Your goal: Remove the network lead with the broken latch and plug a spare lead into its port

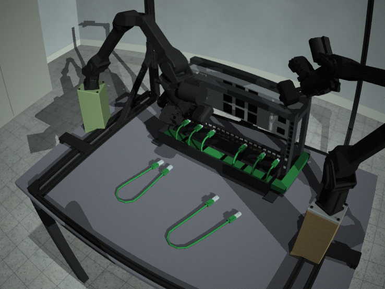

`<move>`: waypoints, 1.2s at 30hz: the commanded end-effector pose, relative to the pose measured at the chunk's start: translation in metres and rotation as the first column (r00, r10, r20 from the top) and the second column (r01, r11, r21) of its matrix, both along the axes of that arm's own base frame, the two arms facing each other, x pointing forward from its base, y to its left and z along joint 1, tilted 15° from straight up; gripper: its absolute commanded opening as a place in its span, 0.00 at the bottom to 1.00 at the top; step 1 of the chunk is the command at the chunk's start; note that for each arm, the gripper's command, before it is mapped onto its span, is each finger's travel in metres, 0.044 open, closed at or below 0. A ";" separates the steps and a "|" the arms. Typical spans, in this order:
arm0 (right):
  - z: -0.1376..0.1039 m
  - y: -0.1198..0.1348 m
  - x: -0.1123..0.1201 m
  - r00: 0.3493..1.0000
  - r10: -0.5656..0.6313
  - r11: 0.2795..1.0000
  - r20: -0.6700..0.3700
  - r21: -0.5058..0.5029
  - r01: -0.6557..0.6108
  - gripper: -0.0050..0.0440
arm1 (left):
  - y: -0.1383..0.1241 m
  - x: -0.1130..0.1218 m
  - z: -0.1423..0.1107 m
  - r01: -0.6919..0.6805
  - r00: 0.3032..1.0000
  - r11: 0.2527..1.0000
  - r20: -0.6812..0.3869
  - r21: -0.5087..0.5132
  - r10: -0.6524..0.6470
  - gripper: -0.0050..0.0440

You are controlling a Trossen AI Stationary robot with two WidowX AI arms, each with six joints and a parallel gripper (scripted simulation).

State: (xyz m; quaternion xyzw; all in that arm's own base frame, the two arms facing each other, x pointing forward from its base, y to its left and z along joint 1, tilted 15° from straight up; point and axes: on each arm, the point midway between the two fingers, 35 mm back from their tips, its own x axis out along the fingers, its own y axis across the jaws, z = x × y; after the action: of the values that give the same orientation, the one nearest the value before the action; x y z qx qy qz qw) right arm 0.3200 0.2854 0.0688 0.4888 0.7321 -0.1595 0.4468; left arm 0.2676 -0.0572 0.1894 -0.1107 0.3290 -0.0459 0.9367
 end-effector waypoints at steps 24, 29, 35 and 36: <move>-0.044 0.037 -0.004 1.000 -0.001 1.000 0.011 0.006 0.000 0.10 | 0.000 0.000 0.000 0.000 1.000 1.000 0.000 0.000 0.000 1.00; -0.044 0.037 -0.004 1.000 -0.001 1.000 0.011 0.006 0.000 0.10 | 0.000 0.000 0.000 0.000 1.000 1.000 0.000 0.000 0.000 1.00; -0.044 0.037 -0.004 1.000 -0.001 1.000 0.011 0.006 0.000 0.10 | 0.000 0.000 0.000 0.000 1.000 1.000 0.000 0.000 0.000 1.00; -0.045 0.036 -0.005 1.000 0.000 1.000 0.007 0.003 0.000 0.10 | 0.000 0.000 0.000 0.000 1.000 1.000 0.000 0.000 0.000 1.00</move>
State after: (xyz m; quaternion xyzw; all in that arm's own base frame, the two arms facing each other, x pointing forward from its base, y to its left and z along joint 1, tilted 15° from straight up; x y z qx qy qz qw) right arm 0.3154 0.3217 0.0241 0.4901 0.7307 -0.1565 0.4487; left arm 0.2676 -0.0572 0.1894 -0.1107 0.3290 -0.0459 0.9367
